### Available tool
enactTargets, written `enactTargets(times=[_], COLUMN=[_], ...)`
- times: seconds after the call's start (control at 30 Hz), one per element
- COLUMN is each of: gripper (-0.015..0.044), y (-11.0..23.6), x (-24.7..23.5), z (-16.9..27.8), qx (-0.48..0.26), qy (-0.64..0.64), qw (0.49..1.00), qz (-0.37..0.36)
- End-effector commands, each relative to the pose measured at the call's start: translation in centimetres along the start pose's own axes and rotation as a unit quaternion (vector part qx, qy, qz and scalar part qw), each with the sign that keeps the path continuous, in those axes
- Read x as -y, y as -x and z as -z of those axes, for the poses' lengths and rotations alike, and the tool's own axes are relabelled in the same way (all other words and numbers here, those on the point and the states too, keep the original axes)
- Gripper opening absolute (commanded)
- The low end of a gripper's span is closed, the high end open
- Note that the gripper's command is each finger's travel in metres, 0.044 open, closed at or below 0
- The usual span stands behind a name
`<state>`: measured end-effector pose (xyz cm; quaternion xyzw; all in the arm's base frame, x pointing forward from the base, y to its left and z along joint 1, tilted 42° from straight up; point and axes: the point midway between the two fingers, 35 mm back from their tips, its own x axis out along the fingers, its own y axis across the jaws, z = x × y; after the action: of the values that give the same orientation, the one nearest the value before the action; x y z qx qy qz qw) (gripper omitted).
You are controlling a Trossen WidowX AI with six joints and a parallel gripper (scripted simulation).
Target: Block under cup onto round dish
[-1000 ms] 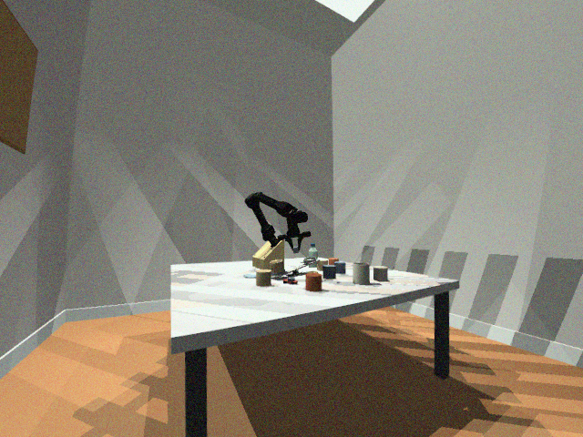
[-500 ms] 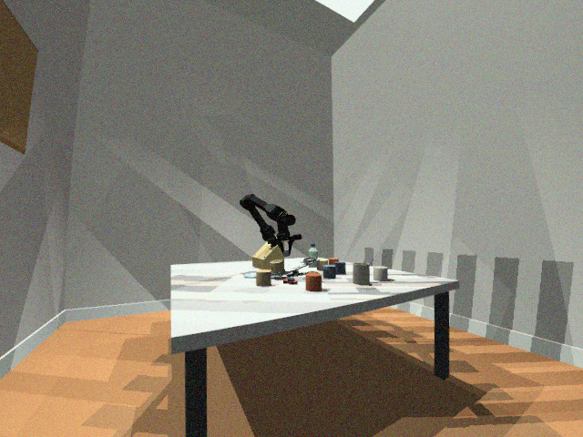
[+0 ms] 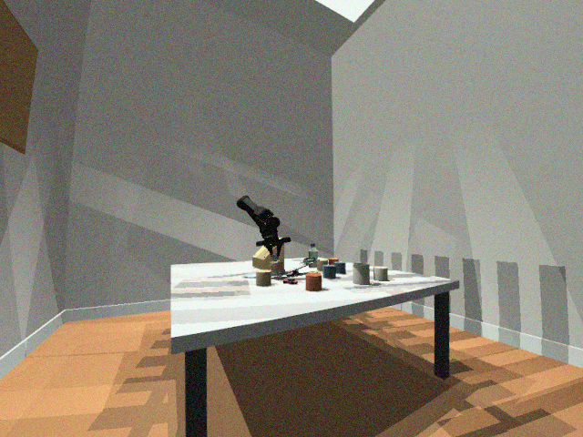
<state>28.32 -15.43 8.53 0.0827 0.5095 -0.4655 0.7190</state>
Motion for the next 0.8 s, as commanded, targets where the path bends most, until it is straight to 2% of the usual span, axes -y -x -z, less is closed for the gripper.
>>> enactTargets(times=[0.0, 0.77], gripper=[0.0, 0.0], y=[0.1, -1.4], x=[1.2, 11.4], z=[-0.5, -1.4], qx=[0.009, 0.014], qy=[0.008, 0.012], qw=[1.0, 0.998], qz=[0.0, 0.062])
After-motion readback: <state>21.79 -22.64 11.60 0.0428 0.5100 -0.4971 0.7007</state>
